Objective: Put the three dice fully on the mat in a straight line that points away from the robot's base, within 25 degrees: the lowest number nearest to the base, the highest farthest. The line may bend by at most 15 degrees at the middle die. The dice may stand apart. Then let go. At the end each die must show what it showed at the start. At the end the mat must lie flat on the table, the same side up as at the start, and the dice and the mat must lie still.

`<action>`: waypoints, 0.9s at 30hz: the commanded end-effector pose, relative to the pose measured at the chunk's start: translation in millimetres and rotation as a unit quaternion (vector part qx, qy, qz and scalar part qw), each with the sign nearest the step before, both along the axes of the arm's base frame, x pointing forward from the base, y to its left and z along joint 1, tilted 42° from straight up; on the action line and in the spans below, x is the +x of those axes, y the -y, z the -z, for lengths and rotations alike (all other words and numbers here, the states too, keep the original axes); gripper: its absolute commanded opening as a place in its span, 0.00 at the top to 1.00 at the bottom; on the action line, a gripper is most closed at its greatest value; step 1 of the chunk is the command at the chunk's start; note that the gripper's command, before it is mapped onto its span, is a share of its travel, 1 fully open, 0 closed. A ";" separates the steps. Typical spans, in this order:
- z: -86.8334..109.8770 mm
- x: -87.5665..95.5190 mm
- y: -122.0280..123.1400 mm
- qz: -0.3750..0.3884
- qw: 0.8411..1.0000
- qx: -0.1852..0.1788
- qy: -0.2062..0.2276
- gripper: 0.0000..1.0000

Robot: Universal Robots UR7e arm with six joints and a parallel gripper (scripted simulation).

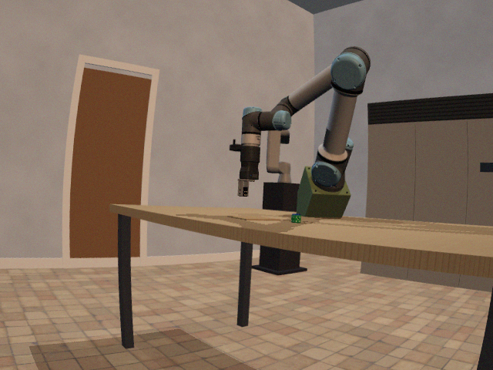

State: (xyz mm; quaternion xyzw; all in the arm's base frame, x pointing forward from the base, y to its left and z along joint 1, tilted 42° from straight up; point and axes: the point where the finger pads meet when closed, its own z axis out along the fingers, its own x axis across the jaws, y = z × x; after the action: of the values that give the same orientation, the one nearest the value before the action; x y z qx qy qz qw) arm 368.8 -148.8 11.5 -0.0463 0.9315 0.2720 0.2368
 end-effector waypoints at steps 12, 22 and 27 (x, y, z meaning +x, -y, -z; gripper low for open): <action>-17.0 -9.5 12.3 0.000 1.000 0.000 0.000 0.51; -19.9 -9.7 9.3 0.003 1.000 0.002 -0.002 0.51; -29.0 -10.4 -0.7 0.014 1.000 0.007 -0.010 0.51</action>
State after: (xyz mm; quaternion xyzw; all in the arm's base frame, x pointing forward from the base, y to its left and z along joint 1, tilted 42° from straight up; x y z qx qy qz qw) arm 358.9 -156.4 32.3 -0.0401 0.9318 0.2739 0.2350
